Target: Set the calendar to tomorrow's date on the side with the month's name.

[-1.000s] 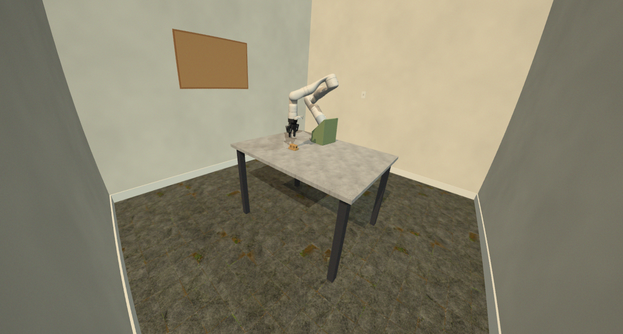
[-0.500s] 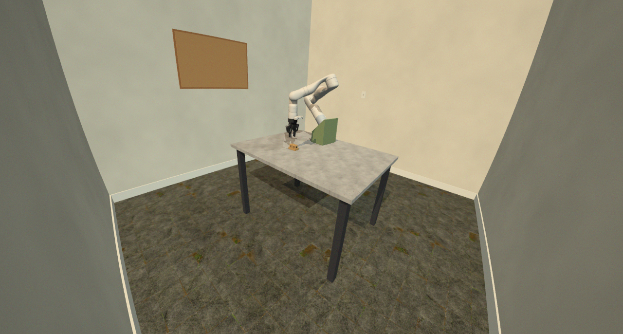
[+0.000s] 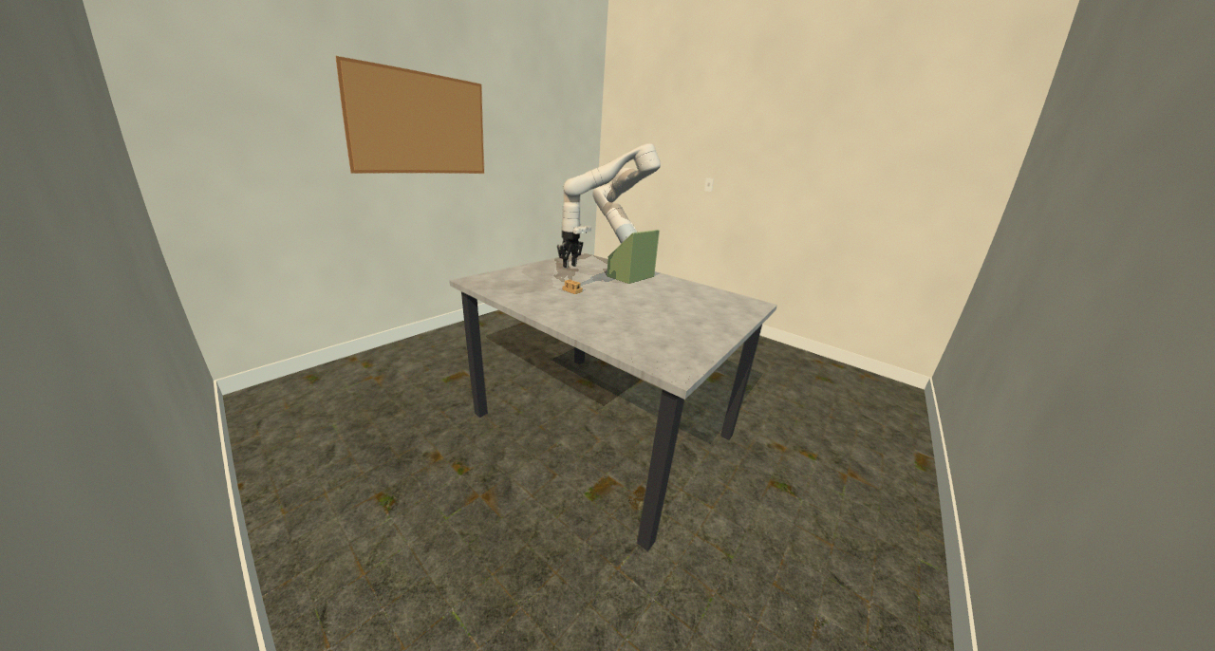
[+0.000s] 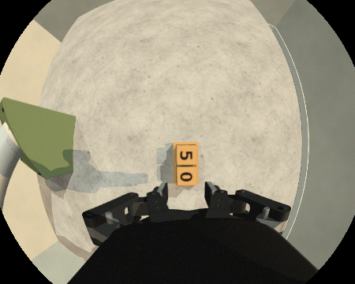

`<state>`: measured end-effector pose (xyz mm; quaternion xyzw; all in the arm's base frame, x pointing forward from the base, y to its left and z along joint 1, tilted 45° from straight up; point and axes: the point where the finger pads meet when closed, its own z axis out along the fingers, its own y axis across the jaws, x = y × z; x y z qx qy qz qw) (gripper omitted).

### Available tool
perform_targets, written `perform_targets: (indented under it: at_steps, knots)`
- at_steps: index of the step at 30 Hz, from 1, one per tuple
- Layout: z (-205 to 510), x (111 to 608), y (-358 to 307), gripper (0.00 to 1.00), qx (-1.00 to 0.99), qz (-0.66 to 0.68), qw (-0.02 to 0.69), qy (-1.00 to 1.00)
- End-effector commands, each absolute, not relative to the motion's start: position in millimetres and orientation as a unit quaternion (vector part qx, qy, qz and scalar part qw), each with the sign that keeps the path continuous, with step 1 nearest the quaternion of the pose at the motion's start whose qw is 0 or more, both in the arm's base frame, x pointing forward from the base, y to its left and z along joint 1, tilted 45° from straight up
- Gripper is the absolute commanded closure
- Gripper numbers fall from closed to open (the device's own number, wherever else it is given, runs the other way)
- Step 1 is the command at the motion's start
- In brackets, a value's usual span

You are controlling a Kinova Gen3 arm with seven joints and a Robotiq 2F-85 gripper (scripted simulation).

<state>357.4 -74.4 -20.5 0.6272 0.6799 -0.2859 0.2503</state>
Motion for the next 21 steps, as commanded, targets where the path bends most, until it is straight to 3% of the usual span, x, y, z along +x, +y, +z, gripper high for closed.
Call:
perform_targets:
  at_steps: [1,21]
  knots:
    - [-20.7,357.8,-74.3,0.52,0.627,-0.285,0.251,0.680]
    - [-34.3,357.8,-86.8,0.52,0.630,-0.285,0.252,0.677]
